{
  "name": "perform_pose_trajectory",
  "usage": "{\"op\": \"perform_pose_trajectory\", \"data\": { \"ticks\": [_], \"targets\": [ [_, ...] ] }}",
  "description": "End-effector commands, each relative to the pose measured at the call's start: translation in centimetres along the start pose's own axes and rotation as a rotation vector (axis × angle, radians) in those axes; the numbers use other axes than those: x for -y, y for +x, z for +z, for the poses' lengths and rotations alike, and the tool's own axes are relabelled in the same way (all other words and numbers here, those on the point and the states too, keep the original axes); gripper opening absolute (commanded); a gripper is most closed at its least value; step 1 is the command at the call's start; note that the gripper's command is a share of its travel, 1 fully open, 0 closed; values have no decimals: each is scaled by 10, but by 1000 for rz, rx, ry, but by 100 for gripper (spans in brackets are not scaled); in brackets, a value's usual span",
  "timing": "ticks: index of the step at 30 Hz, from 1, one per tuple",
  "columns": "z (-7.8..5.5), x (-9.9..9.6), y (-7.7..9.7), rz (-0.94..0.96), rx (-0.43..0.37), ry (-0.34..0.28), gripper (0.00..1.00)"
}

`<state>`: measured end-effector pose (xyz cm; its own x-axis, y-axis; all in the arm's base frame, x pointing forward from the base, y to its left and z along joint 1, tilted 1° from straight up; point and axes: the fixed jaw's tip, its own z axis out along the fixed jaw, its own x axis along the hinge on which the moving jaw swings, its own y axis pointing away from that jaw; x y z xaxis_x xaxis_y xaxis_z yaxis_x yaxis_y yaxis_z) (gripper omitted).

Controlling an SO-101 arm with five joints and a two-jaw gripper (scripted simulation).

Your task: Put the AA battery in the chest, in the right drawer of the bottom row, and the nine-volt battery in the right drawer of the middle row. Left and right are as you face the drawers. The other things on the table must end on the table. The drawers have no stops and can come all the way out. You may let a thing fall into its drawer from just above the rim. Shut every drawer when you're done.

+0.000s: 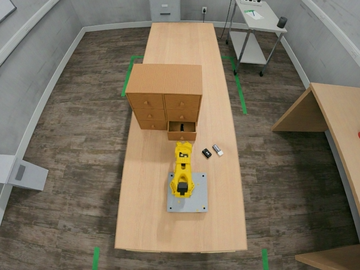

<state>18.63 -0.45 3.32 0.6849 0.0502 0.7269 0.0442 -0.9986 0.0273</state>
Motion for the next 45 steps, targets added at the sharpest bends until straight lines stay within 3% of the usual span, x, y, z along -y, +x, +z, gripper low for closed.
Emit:
{"op": "perform_pose_trajectory", "data": {
  "ticks": [1, 4, 13, 38, 45],
  "targets": [
    [0, 0, -1, 1, 2, 1, 21],
    [0, 0, -1, 1, 2, 1, 21],
    [18, 0, 3, 1, 1, 3, 21],
    [18, 0, 4, 1, 0, 3, 21],
    [34, 1, 1, 1, 0, 4, 21]
  ]
}}
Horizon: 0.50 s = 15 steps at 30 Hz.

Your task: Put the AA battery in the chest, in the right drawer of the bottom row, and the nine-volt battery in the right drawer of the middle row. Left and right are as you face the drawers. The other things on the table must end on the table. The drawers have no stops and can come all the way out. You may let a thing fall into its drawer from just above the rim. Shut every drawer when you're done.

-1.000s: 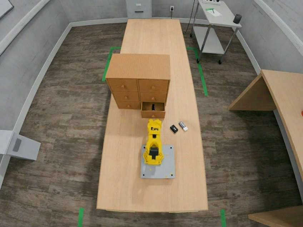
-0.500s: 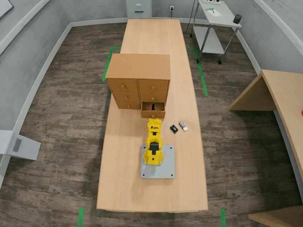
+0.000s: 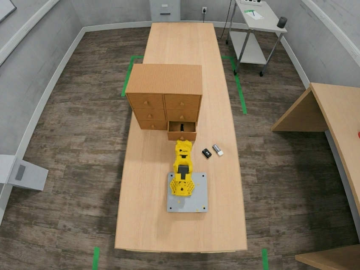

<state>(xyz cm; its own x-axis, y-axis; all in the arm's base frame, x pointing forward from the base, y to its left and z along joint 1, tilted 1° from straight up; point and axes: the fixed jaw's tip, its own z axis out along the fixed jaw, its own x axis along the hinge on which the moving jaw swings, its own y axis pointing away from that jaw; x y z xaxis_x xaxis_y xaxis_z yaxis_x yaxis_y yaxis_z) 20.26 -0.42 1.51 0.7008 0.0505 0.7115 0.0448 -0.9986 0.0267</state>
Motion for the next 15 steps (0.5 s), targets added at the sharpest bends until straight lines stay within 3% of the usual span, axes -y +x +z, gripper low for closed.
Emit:
{"op": "perform_pose_trajectory", "data": {
  "ticks": [1, 15],
  "targets": [
    [10, 1, 4, 1, -22, 3, 21],
    [16, 1, 1, 1, -21, 4, 21]
  ]
}}
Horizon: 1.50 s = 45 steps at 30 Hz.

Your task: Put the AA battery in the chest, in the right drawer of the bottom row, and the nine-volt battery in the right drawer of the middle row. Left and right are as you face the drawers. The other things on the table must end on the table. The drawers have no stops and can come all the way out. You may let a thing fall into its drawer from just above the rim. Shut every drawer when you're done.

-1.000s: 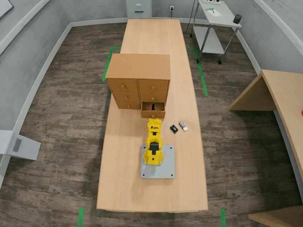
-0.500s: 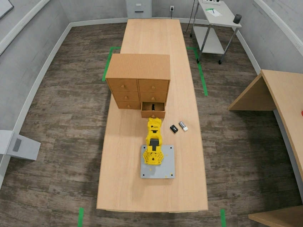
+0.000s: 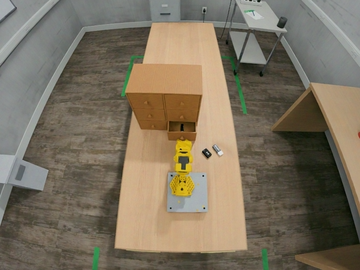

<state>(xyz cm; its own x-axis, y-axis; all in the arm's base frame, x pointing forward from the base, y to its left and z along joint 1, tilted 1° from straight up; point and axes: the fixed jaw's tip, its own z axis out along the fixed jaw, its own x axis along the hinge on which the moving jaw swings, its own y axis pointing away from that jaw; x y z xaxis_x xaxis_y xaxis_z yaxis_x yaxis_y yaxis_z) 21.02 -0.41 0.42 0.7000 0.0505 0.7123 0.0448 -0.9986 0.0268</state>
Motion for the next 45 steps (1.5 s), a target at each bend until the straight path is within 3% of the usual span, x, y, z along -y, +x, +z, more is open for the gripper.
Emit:
{"op": "perform_pose_trajectory", "data": {
  "ticks": [1, 45],
  "targets": [
    [3, 1, 4, 1, -20, 4, 21],
    [4, 2, 7, -2, -20, 8, 21]
  ]
}}
